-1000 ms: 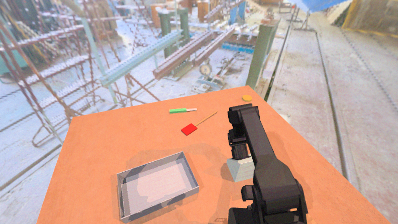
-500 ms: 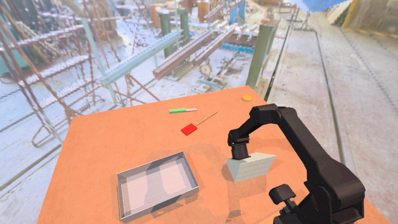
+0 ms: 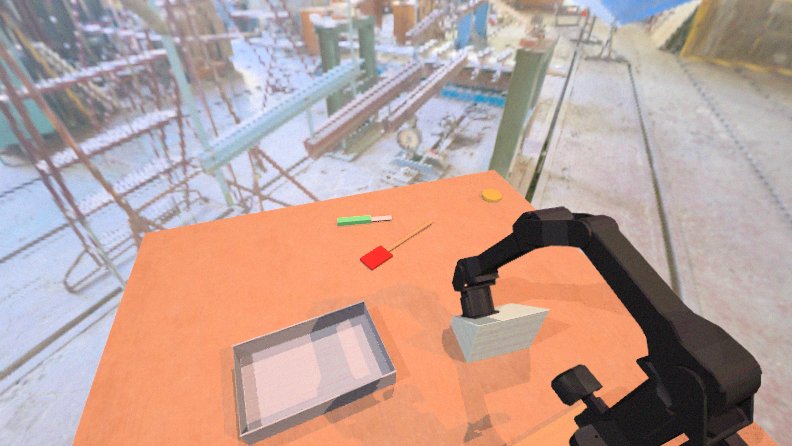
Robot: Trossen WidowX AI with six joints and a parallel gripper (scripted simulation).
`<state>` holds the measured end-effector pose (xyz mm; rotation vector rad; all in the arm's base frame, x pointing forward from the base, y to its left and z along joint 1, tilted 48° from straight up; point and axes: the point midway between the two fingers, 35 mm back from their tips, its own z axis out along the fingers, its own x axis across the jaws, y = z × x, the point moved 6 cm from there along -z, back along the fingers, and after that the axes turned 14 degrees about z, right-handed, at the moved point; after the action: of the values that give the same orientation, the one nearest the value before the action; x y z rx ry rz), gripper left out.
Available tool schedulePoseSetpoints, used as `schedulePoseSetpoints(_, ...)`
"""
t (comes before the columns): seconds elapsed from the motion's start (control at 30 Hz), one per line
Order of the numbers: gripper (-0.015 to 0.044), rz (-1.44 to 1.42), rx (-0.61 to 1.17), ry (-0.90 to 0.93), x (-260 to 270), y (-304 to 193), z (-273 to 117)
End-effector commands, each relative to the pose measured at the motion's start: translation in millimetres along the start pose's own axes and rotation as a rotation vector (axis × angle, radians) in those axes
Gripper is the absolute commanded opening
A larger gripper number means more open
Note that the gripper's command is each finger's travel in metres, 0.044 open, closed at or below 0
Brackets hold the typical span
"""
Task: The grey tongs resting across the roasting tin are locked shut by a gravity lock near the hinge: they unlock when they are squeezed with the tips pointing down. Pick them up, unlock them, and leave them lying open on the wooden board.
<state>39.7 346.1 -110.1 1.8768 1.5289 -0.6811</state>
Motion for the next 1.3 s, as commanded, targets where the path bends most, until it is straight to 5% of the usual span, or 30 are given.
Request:
schedulePoseSetpoints(0.0, -0.0150, 0.000, -0.152, 0.004, -3, -14, 5)
schedulePoseSetpoints(0.7, -0.0150, 0.000, -1.028, 0.286, -21, -83, 14)
schedulePoseSetpoints(1.27, -0.0150, -0.002, -1.054, 0.302, -22, -85, 14)
